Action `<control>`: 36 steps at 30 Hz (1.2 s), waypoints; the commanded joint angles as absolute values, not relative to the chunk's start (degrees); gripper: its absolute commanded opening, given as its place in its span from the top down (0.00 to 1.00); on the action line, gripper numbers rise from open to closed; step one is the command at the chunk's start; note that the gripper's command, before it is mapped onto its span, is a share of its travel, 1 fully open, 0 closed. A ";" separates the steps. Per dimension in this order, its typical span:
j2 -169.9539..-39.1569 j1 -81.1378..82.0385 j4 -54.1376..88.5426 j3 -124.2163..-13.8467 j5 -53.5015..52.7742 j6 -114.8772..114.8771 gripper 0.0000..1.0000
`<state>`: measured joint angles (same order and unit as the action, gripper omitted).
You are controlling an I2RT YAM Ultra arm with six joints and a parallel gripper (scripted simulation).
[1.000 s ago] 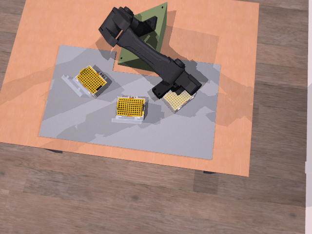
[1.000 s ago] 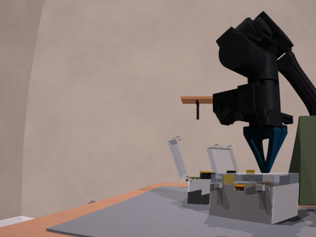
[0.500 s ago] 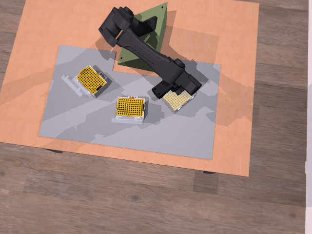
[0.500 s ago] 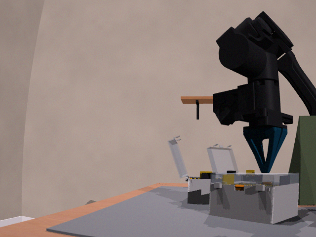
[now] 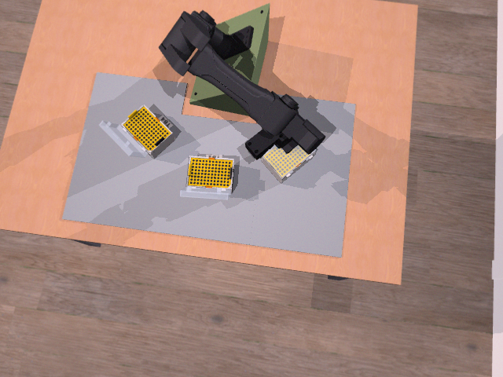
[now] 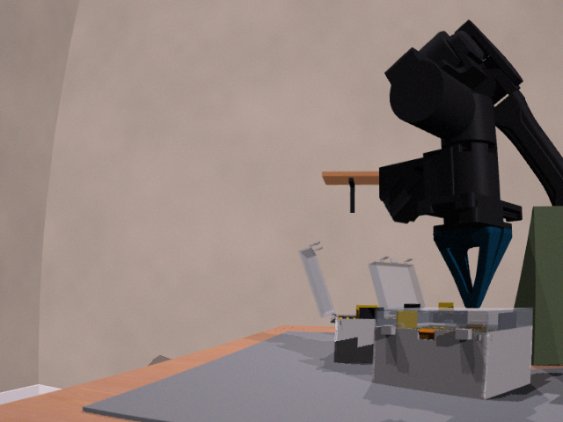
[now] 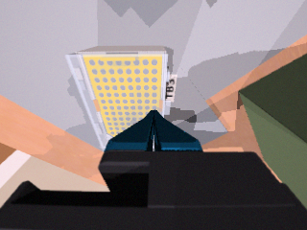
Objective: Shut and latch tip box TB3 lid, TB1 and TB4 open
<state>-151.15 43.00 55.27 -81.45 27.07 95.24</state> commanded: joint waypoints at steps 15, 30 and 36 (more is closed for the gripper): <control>-151.77 42.38 53.21 -80.72 27.77 95.13 1.00; -151.44 42.70 54.14 -81.21 27.58 95.42 1.00; -150.83 43.45 56.31 -82.44 27.15 96.11 1.00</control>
<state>-151.33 42.98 55.72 -81.97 26.96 95.77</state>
